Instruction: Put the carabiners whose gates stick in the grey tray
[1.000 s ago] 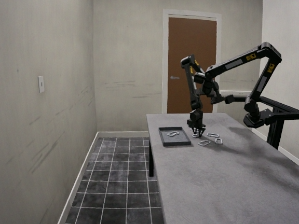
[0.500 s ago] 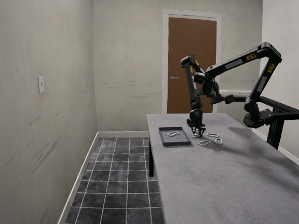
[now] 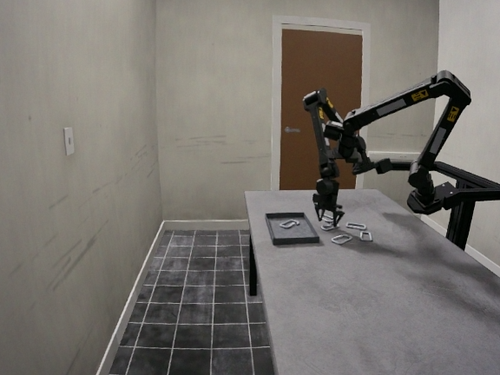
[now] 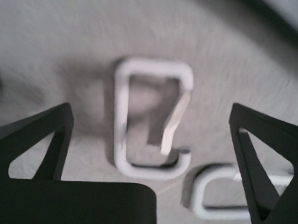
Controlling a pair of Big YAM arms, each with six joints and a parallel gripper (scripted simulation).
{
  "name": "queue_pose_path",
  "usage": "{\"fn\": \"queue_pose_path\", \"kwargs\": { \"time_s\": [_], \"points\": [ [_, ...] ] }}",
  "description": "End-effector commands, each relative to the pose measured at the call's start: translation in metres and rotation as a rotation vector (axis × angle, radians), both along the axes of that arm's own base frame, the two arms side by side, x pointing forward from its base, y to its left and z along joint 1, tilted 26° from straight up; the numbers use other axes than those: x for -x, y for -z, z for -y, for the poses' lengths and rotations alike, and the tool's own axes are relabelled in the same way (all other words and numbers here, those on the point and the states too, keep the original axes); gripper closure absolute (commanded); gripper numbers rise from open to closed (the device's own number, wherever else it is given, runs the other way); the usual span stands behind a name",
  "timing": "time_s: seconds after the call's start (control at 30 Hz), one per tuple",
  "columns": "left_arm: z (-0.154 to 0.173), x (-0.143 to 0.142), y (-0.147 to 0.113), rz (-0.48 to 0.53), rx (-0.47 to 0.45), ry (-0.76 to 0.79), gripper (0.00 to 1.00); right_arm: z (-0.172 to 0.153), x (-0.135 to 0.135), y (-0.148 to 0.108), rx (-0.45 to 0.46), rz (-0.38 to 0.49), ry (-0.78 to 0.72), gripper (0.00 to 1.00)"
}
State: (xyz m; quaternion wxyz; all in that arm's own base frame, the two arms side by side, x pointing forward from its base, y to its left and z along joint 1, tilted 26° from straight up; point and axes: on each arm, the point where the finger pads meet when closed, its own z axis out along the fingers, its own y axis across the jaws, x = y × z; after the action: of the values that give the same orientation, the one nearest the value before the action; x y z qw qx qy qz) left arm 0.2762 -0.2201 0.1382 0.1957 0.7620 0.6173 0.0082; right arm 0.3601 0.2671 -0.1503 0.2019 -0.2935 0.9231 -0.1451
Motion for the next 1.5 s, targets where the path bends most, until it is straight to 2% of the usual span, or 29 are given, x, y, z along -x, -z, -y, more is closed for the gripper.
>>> {"fn": "queue_pose_path", "kwargs": {
  "time_s": [0.0,0.07,0.17,0.2,0.3,0.7,0.9,1.33,1.47],
  "points": [
    [0.007,-0.009,-0.015,0.028,0.016,0.004,0.00,-0.016,-0.003,-0.015,-0.015,0.045,-0.213,0.00],
    [0.007,-0.009,-0.015,0.028,0.016,0.004,0.00,-0.025,0.006,-0.019,-0.032,0.072,-0.326,0.00],
    [0.007,-0.009,-0.015,0.028,0.016,0.004,0.00,-0.019,0.012,-0.012,-0.039,0.102,-0.421,0.00],
    [0.007,-0.009,-0.015,0.028,0.016,0.004,0.00,-0.014,0.017,-0.004,-0.049,0.102,-0.423,0.00],
    [0.007,-0.009,-0.015,0.028,0.016,0.004,0.00,-0.003,0.017,-0.001,-0.093,0.155,-0.403,0.00],
    [0.007,-0.009,-0.015,0.028,0.016,0.004,0.00,0.020,0.025,-0.003,-0.146,0.275,-0.413,0.00],
    [0.007,-0.009,-0.015,0.028,0.016,0.004,0.00,0.016,0.024,-0.008,-0.172,0.304,-0.408,0.00],
    [0.007,-0.009,-0.015,0.028,0.016,0.004,0.00,0.013,0.025,-0.011,-0.171,0.305,-0.414,0.00],
    [0.007,-0.009,-0.015,0.028,0.016,0.004,0.00,-0.009,0.018,-0.021,-0.235,0.316,-0.370,0.45]
  ]
}}
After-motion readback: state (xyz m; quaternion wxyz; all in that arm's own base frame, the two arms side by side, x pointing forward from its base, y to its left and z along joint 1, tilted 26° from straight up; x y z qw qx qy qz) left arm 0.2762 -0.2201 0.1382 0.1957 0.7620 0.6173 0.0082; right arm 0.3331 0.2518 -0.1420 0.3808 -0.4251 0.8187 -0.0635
